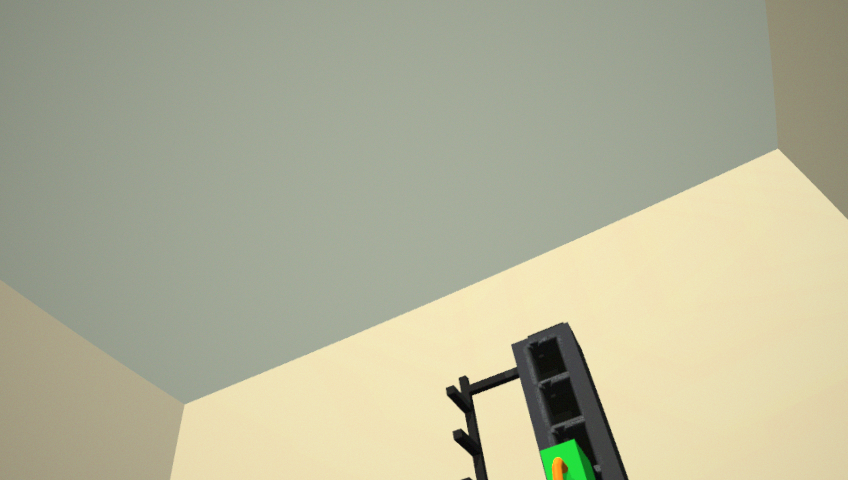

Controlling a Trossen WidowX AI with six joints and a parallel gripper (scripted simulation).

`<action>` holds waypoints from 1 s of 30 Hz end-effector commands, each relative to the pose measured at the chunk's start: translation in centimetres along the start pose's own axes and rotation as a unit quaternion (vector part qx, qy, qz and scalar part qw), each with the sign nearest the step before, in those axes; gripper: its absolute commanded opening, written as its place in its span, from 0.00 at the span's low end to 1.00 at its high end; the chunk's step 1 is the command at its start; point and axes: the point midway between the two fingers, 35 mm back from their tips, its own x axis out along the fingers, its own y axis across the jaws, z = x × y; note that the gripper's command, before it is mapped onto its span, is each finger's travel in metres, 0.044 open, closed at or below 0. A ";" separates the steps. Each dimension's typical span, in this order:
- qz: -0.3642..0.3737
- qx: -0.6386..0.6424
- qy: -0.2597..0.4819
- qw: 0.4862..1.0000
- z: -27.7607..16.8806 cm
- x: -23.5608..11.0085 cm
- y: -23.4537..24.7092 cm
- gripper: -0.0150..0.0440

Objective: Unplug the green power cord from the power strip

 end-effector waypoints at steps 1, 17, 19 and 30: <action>0.001 0.000 0.002 1.000 -0.2 0.1 -0.1 0.89; 0.056 0.052 0.235 0.969 -24.6 3.7 -6.3 0.53; 0.060 0.068 0.272 0.958 -27.8 3.2 -7.2 0.53; 0.060 0.186 0.462 0.865 -43.3 -4.0 -12.3 0.53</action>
